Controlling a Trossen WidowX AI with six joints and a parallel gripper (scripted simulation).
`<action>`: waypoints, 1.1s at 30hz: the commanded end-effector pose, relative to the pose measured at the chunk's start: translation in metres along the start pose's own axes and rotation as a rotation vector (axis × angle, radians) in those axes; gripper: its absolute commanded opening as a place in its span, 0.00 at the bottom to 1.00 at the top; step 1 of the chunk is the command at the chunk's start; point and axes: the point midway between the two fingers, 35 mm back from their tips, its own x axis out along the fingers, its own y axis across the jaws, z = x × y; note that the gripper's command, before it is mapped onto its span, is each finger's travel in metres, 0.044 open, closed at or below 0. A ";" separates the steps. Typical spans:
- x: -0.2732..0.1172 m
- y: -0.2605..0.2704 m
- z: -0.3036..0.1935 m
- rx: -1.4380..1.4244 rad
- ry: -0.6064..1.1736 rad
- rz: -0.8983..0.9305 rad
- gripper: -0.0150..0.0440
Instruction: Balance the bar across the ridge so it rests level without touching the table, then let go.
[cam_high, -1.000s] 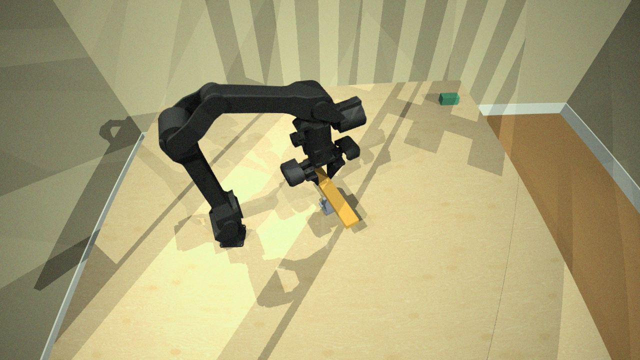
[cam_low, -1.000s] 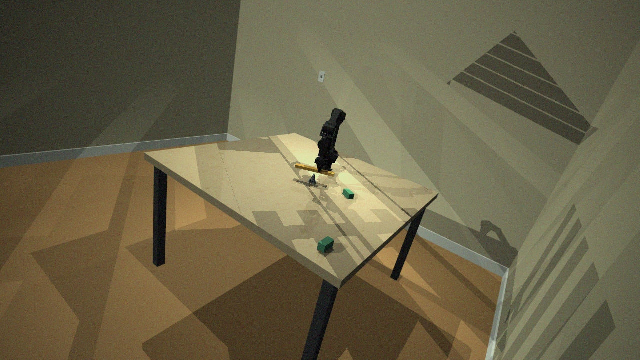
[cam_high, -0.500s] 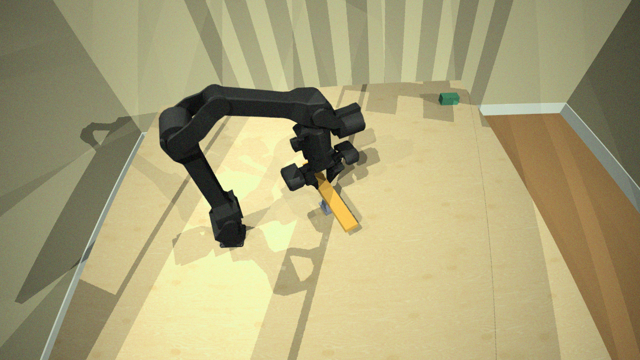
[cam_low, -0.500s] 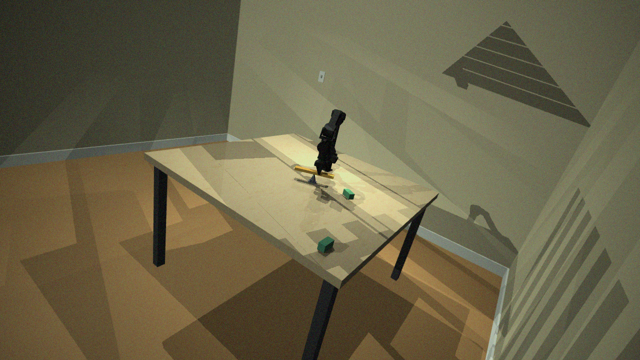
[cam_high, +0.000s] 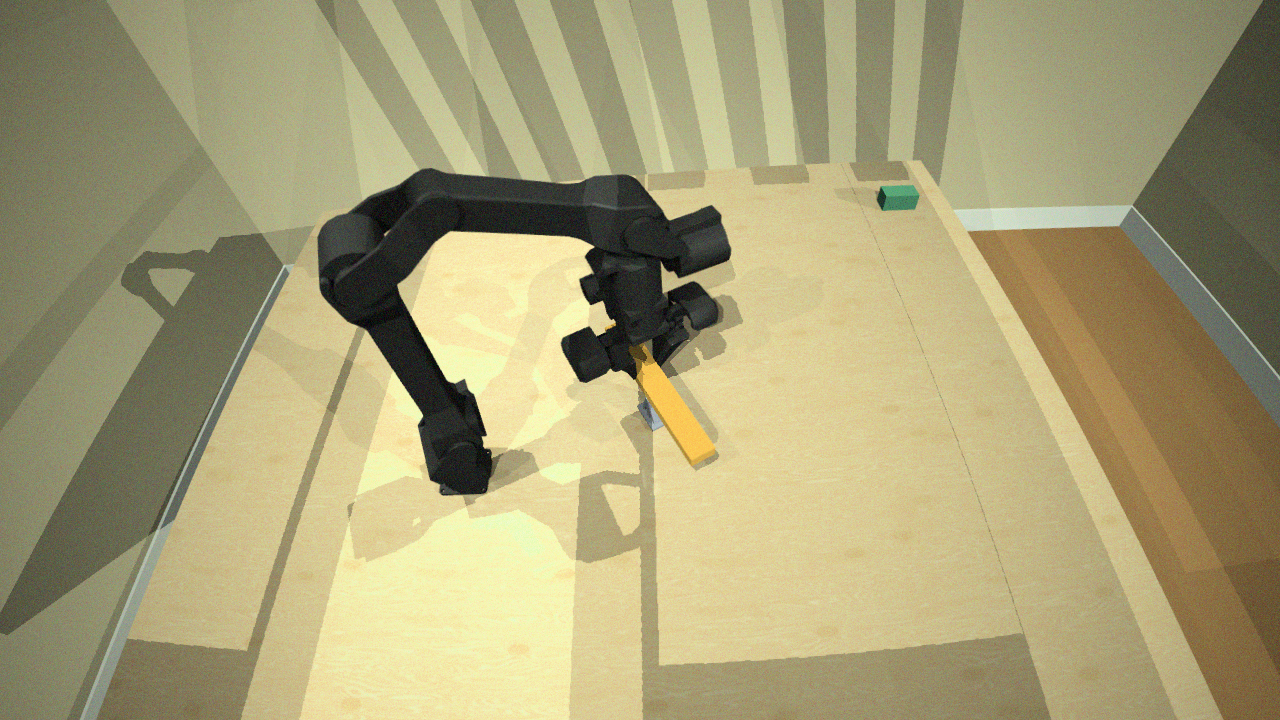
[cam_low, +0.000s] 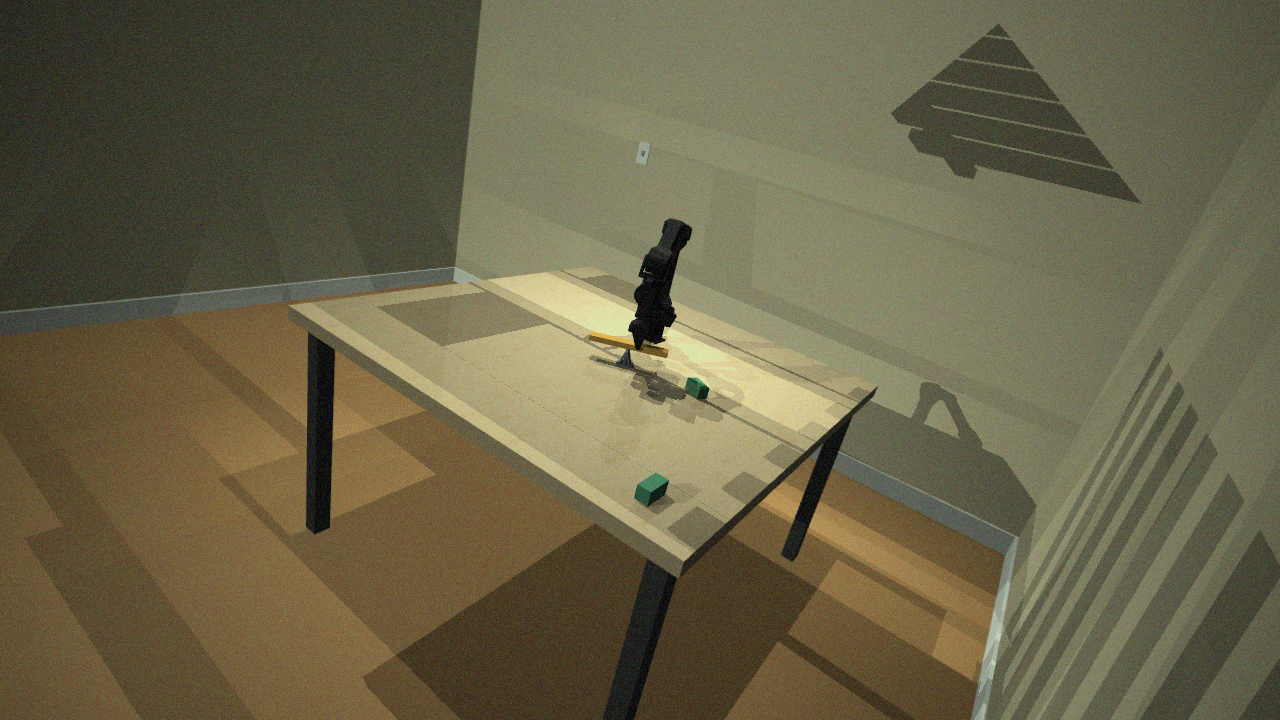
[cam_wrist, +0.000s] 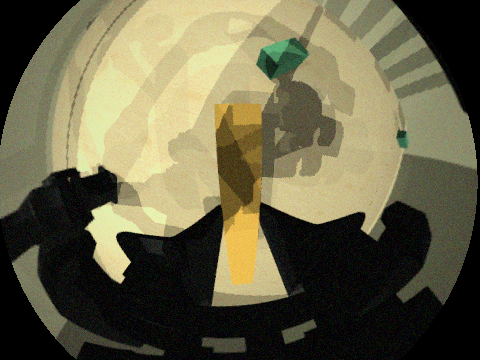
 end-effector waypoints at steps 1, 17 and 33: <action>0.001 0.000 -0.001 -0.004 0.004 0.000 0.25; 0.002 0.000 -0.001 -0.004 0.004 0.000 0.25; 0.003 0.000 -0.001 -0.004 0.004 0.000 0.25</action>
